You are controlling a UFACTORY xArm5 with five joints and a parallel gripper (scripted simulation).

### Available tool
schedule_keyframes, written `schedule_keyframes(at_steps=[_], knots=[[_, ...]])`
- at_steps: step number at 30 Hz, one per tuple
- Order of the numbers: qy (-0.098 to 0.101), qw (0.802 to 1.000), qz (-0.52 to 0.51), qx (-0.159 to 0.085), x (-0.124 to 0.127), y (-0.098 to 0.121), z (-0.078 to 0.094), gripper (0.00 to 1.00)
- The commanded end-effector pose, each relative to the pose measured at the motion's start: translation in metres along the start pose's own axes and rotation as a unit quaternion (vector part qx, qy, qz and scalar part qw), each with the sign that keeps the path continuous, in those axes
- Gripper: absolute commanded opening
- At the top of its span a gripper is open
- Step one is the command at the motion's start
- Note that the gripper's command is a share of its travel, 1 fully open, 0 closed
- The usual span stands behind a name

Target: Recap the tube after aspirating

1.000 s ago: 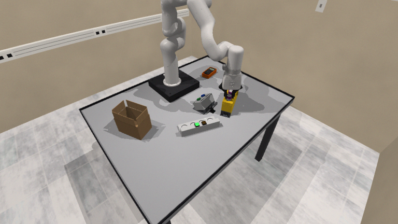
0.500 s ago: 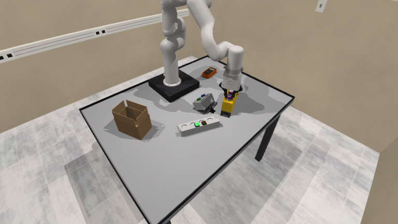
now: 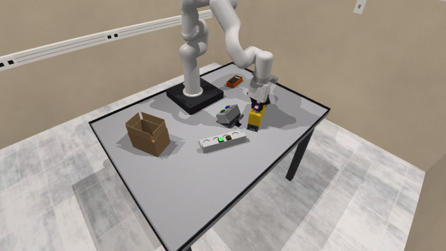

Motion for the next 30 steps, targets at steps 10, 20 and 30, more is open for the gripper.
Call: schedule_keyframes(at_steps=[10,20,30], knots=[[0.001,1.0,0.014,0.002,0.0008,0.0,-0.0005,0.46],[0.001,0.996,-0.086,0.002,0.0008,0.0,-0.0015,0.46],[0.001,0.965,-0.263,0.002,0.0008,0.0,-0.0015,0.46]])
Point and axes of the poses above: the point where the finger pads meet when closed, its own z axis out along the fingers, its own x axis across the jaws, y = z × x, the point moved 8 cm from there along -z, back along the fingers, and after that the axes turned 11 degrees about z, right-handed, at the moved point
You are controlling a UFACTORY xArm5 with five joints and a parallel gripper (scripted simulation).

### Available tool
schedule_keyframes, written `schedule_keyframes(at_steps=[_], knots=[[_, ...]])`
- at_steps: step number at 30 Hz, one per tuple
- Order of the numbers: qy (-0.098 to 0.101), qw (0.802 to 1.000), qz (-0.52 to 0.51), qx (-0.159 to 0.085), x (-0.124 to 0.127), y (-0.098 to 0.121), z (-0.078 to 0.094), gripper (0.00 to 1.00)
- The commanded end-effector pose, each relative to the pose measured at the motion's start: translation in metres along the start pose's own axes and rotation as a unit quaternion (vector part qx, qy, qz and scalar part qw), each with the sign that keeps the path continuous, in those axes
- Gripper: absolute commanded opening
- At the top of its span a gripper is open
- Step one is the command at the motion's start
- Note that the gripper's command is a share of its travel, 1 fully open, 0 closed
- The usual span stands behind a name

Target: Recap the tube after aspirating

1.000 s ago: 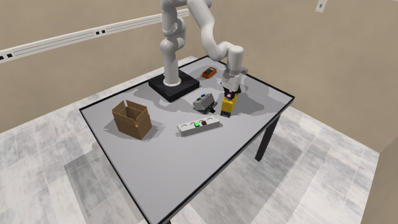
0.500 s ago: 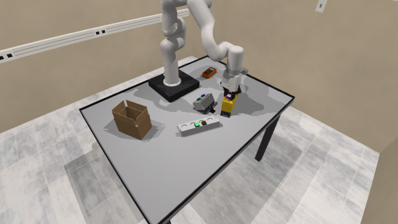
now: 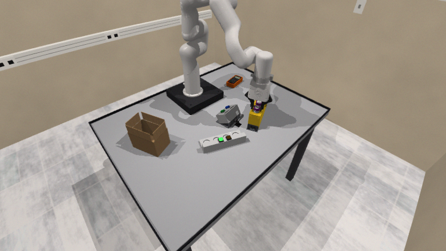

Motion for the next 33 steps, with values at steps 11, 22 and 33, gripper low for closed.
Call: schedule_keyframes(at_steps=[11,22,33], knots=[[0.002,0.965,-0.263,0.001,0.001,0.0004,-0.0014,0.46],[0.002,0.923,-0.385,0.001,0.001,0.0004,-0.0014,0.46],[0.002,0.923,-0.385,0.001,0.001,0.0004,-0.0014,0.0]])
Point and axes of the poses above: the point where the finger pads meet when closed, its own z axis out along the fingers, its own x axis across the jaws, y = z × x, the point moved 8 cm from there along -z, back along the fingers, and after that the axes turned 11 degrees about z, right-handed, at the moved point
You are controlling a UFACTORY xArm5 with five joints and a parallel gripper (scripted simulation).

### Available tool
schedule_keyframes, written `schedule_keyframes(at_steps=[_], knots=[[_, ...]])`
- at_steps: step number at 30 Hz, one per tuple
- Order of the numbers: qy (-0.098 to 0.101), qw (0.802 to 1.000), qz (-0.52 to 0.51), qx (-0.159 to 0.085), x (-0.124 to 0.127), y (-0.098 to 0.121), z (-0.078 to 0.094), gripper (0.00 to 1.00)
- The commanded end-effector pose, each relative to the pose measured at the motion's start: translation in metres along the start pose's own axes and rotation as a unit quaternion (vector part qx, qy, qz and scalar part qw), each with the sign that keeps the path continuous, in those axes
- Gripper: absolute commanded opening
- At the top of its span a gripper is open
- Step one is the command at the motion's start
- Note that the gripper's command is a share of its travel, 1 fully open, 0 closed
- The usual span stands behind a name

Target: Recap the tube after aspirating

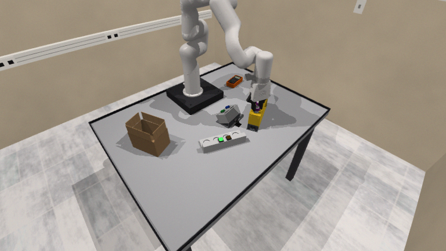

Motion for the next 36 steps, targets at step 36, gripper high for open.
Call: schedule_keyframes(at_steps=[36], knots=[[0.002,0.798,0.603,0.002,0.0005,0.0009,-0.0006,0.0]])
Point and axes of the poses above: the point where the finger pads meet when closed, its own z axis out along the fingers, its own x axis across the jaws, y = z × x, the point moved 8 cm from there along -z, back along the fingers, and after that the axes turned 11 degrees about z, right-handed, at the moved point
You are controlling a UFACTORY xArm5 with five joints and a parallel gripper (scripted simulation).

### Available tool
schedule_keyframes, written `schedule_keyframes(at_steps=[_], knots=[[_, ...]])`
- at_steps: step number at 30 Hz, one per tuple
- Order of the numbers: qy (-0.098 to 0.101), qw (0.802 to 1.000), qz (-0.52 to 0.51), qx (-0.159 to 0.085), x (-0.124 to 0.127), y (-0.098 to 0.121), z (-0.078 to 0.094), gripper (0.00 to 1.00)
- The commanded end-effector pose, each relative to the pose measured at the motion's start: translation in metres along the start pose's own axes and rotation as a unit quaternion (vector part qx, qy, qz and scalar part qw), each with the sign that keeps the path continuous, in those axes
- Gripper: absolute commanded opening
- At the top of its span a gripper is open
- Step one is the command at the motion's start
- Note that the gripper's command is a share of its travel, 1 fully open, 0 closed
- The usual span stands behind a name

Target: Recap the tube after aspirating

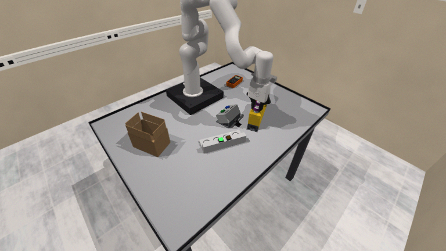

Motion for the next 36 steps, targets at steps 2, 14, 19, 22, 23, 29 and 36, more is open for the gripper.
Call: schedule_keyframes(at_steps=[2,14,19,22,23,29,36], knots=[[0.001,0.987,0.163,0.002,0.0009,0.0002,-0.0009,0.0],[0.001,0.968,0.252,0.003,0.0009,0.0002,-0.0008,0.46],[0.001,0.968,0.252,0.003,0.0009,0.0002,-0.0008,0.46],[0.001,0.968,0.252,0.003,0.0009,0.0002,-0.0008,0.46],[0.001,0.968,0.252,0.003,0.0009,0.0002,-0.0008,0.46],[0.001,0.992,0.129,0.002,0.0009,0.0002,-0.0012,0.46],[0.002,0.999,-0.032,0.002,0.0009,0.0002,-0.0012,0.46]])
Point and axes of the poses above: the point where the finger pads meet when closed, its own z axis out along the fingers, its own x axis across the jaws, y = z × x, the point moved 8 cm from there along -z, back along the fingers, and after that the axes turned 11 degrees about z, right-handed, at the moved point
